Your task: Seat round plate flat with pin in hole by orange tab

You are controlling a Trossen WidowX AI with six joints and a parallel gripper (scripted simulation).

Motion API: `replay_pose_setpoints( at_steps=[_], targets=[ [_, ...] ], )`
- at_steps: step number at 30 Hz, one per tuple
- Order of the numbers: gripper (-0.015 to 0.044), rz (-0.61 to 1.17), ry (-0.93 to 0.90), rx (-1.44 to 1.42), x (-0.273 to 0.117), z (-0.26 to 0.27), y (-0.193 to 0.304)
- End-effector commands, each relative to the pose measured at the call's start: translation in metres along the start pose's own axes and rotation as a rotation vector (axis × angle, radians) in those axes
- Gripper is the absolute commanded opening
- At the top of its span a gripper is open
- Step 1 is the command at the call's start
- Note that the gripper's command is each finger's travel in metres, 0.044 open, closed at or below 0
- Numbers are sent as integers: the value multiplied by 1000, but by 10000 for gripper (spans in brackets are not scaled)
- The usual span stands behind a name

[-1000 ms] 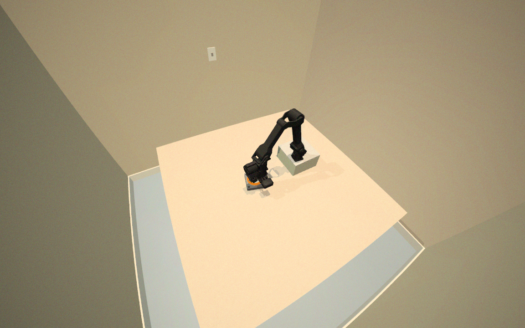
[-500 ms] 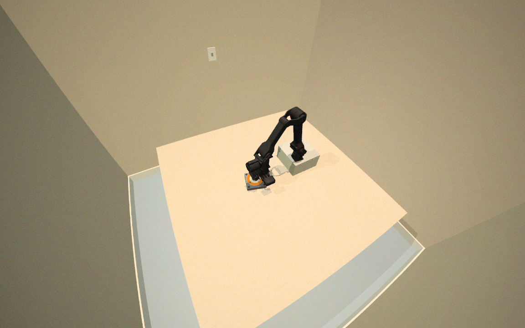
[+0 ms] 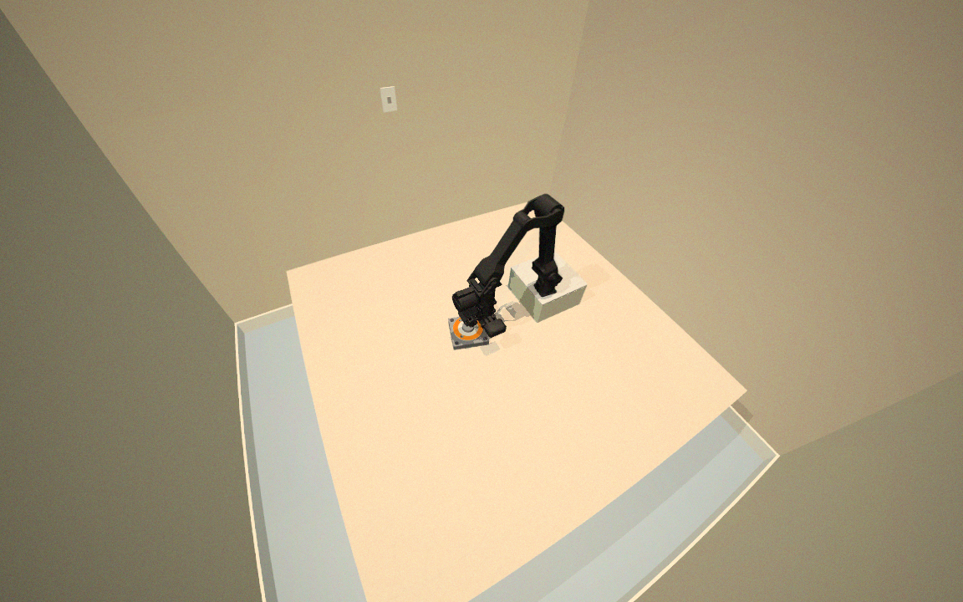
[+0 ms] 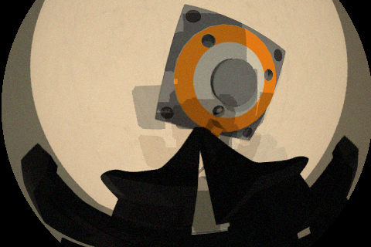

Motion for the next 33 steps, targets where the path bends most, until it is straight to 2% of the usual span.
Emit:
replay_pose_setpoints(
  at_steps=[1, 5, 15, 17, 33],
  targets=[
    [0, -6, 3, -5, 0, -3, 1],
    [0, -6, 3, -5, -3, -4, 1],
    [0, -7, 3, -5, -45, -3, 3],
    [0, -5, 0, 0, -36, -3, 2],
    [0, -5, 0, 0, -36, -3, 2]
  ],
)
Point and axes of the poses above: the point midway between the two fingers, 35 mm back from their tips, its own x axis out along the fingers, its own z axis across the jaws, y = z × x, the point moved 2 cm from there along -x, back along the fingers, and after that the axes turned 1 degree about x, right-handed, at the moved point
